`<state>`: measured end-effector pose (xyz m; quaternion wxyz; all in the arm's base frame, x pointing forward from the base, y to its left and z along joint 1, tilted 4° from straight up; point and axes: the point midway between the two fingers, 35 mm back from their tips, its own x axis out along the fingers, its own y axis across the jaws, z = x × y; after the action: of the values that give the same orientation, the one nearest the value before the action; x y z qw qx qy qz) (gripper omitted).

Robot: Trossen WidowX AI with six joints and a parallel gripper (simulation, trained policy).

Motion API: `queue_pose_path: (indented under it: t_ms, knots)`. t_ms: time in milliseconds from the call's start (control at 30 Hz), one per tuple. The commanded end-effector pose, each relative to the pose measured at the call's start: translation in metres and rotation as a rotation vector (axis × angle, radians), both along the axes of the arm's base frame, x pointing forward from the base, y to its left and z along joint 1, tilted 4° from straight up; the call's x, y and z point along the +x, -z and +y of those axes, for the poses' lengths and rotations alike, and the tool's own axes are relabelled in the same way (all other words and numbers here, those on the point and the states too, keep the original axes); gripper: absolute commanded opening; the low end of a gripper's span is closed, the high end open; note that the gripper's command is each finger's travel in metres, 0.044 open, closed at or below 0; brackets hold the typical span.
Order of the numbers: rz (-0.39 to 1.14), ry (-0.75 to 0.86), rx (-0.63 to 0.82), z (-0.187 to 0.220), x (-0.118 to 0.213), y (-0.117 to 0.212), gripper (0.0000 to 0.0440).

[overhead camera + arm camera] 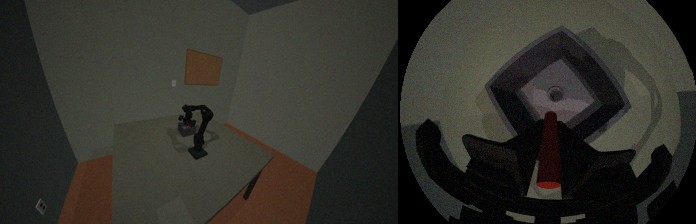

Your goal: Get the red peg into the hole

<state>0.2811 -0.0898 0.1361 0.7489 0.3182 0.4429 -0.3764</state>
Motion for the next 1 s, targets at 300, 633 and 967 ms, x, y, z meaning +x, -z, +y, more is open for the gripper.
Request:
queue_pose_path:
  t_ms: [300,633,967]
  knots:
    - [0.019,0.031,0.033,-0.023,0.014,0.017,0.0006]
    - [0.073,0.028,0.055,-0.03,0.02,0.039,0.0001]
    - [0.138,-0.017,0.054,-0.035,0.023,0.051,0.016]
